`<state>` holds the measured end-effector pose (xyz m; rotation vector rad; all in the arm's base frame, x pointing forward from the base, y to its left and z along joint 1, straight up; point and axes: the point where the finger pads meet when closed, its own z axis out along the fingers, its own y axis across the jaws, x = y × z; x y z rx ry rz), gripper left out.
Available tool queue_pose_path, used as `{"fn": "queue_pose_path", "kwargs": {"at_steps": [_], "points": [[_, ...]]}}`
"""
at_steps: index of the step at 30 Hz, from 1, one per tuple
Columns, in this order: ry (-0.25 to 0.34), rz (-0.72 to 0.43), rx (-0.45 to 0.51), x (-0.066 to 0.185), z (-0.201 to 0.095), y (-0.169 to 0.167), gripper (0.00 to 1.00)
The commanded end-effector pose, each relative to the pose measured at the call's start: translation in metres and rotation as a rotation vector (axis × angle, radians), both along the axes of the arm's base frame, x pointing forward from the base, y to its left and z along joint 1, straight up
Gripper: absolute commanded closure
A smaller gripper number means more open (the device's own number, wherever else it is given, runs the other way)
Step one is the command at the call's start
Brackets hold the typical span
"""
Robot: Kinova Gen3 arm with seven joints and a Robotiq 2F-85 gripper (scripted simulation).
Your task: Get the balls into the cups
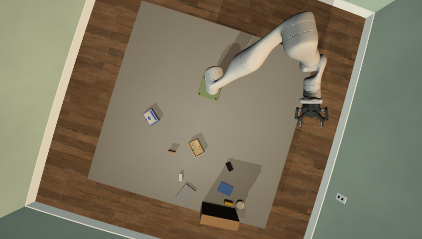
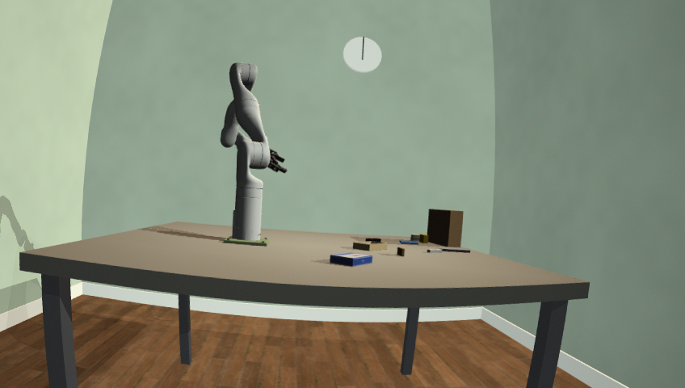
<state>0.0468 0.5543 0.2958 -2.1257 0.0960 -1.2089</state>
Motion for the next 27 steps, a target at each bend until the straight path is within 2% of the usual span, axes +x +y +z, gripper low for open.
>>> {"fn": "queue_pose_path", "kwargs": {"at_steps": [1,20,27], "points": [[0.000,0.000,0.002,0.000,0.001,0.000,0.00],[0.001,-0.001,0.001,0.000,0.001,0.000,0.00],[0.011,-0.028,-0.010,0.012,-0.004,-0.004,0.00]]}}
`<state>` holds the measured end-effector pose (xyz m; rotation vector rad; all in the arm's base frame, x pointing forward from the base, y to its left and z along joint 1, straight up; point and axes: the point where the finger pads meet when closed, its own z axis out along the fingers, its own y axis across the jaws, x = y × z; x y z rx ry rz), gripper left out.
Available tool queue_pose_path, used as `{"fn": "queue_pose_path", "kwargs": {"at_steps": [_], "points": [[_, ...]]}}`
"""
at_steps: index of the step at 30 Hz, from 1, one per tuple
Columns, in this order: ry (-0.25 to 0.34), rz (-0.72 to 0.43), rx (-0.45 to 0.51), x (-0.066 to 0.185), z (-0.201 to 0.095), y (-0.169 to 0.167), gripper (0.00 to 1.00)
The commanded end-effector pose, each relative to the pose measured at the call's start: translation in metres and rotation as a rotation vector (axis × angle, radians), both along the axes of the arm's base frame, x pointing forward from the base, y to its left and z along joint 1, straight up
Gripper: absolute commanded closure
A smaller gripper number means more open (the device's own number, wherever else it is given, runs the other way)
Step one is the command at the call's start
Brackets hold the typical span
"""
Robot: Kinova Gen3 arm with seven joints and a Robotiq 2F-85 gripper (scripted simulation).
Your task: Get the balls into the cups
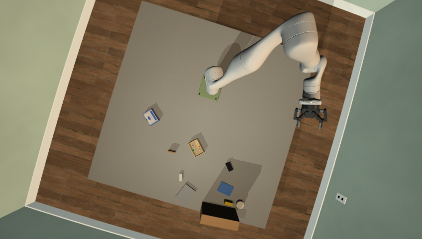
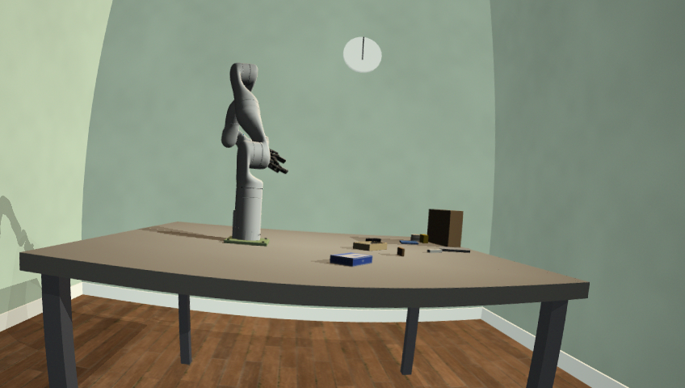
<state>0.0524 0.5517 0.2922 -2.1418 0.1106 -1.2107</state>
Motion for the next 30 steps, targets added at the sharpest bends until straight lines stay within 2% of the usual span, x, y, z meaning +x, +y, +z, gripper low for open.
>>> {"fn": "queue_pose_path", "kwargs": {"at_steps": [1,5,8,14,19,20,21,24,26,30], "points": [[0.006,-0.022,-0.005,0.010,-0.002,-0.002,0.00],[0.027,-0.072,-0.025,0.032,-0.010,-0.010,0.00],[0.034,-0.088,-0.032,0.038,-0.013,-0.013,0.00],[0.096,-0.220,-0.080,0.090,-0.035,-0.039,0.00],[0.178,-0.373,-0.125,0.144,-0.060,-0.075,0.00],[0.178,-0.373,-0.125,0.144,-0.060,-0.075,0.00],[0.198,-0.407,-0.133,0.155,-0.065,-0.084,0.00],[0.198,-0.407,-0.133,0.155,-0.065,-0.084,0.00],[0.241,-0.480,-0.148,0.176,-0.076,-0.103,0.00],[0.241,-0.480,-0.148,0.176,-0.076,-0.103,0.00]]}}
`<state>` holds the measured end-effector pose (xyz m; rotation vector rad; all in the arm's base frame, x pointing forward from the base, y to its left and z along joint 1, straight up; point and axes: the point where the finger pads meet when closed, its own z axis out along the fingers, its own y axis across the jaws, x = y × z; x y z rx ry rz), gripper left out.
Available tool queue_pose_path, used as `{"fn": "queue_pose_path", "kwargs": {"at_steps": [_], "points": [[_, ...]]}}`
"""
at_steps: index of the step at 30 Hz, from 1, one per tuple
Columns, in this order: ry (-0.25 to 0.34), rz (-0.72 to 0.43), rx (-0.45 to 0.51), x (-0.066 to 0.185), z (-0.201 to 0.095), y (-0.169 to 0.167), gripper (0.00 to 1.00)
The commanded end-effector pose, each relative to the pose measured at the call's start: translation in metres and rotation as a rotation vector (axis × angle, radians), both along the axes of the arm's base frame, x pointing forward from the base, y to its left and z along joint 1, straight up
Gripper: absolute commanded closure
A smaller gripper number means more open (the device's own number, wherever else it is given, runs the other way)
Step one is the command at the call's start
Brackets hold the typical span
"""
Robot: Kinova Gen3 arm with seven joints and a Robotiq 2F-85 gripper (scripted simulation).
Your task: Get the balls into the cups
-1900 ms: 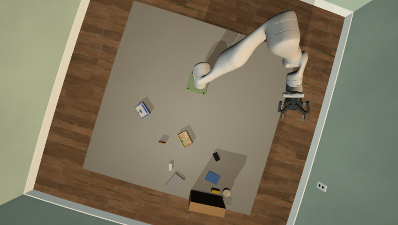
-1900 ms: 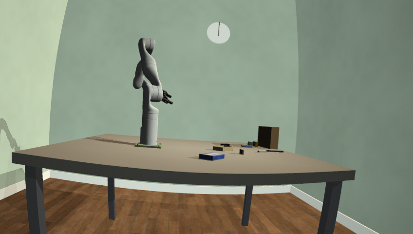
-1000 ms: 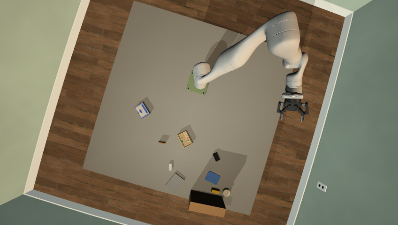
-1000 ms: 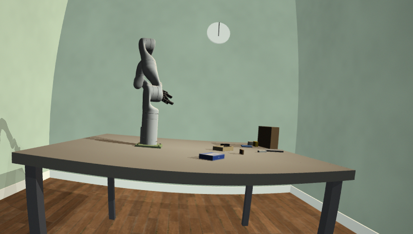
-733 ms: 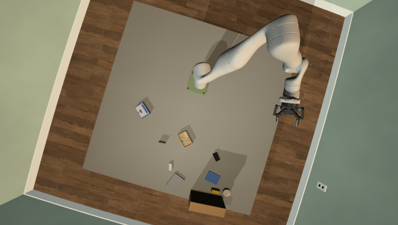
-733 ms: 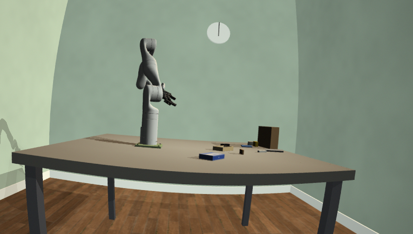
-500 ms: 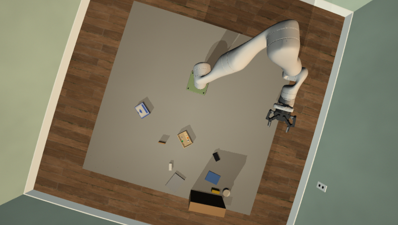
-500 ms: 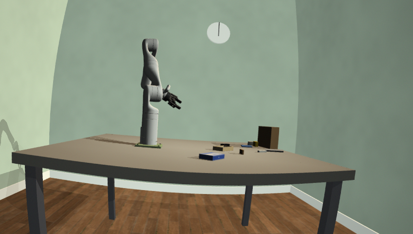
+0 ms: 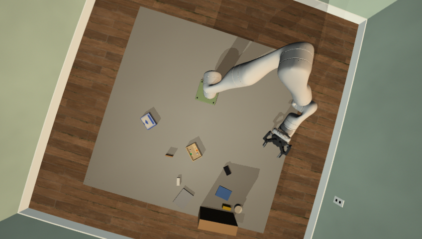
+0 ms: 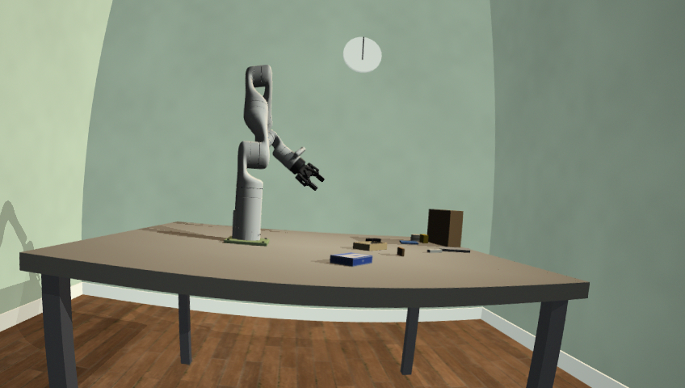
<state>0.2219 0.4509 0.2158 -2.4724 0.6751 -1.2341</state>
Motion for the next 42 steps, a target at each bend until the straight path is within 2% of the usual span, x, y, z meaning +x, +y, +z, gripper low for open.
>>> {"fn": "queue_pose_path", "kwargs": {"at_steps": [1,4,5,12,13,20,21,29,30,37,38,42], "points": [[0.000,-0.013,0.001,0.007,0.000,-0.002,0.00],[0.000,-0.013,0.001,0.007,0.000,-0.002,0.00],[0.022,-0.052,-0.005,0.017,-0.006,-0.012,0.00],[0.022,-0.052,-0.005,0.017,-0.006,-0.012,0.00],[0.045,-0.092,-0.010,0.027,-0.012,-0.023,0.00],[0.045,-0.092,-0.010,0.027,-0.012,-0.023,0.00],[0.069,-0.133,-0.013,0.037,-0.017,-0.034,0.00],[0.069,-0.133,-0.013,0.037,-0.017,-0.034,0.00],[0.094,-0.174,-0.016,0.047,-0.023,-0.046,0.00],[0.094,-0.174,-0.016,0.047,-0.023,-0.046,0.00],[0.119,-0.216,-0.018,0.056,-0.029,-0.058,0.00],[0.119,-0.216,-0.018,0.056,-0.029,-0.058,0.00]]}}
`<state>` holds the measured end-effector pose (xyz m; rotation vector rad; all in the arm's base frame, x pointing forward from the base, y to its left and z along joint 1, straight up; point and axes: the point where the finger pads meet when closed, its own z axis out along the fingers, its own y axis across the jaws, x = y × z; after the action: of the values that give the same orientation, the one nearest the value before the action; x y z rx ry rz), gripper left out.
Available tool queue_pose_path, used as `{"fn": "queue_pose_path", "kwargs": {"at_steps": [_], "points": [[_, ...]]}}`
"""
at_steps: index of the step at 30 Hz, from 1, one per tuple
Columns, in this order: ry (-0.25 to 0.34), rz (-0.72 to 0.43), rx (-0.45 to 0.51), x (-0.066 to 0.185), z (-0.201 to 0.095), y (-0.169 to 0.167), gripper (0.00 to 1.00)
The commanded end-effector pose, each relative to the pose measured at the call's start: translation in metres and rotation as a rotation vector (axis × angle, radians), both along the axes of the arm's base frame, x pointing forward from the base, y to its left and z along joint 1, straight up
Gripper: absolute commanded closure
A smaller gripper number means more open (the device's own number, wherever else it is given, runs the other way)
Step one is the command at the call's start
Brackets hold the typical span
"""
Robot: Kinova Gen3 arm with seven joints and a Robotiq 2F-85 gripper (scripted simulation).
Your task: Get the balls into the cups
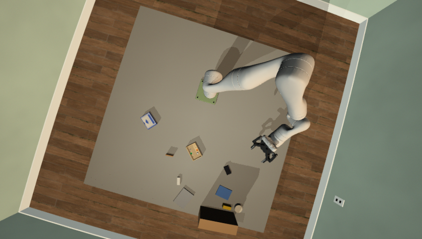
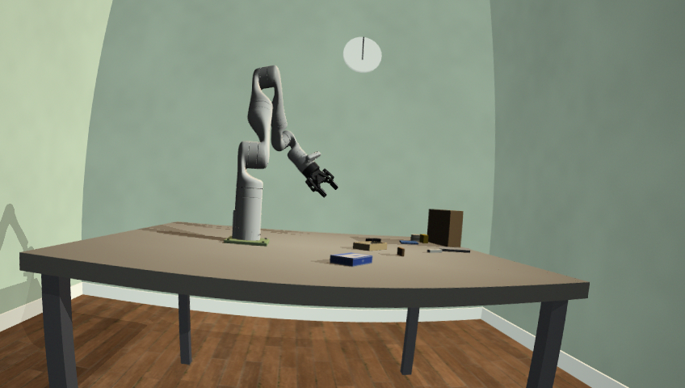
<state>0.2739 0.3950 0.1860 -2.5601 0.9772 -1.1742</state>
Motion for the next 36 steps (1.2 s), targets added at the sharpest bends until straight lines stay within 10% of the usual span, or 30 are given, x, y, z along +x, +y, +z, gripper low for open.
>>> {"fn": "queue_pose_path", "kwargs": {"at_steps": [1,36], "points": [[0.000,-0.009,0.001,0.004,0.001,-0.002,0.00],[0.103,-0.186,0.010,0.035,-0.023,-0.051,0.00]]}}
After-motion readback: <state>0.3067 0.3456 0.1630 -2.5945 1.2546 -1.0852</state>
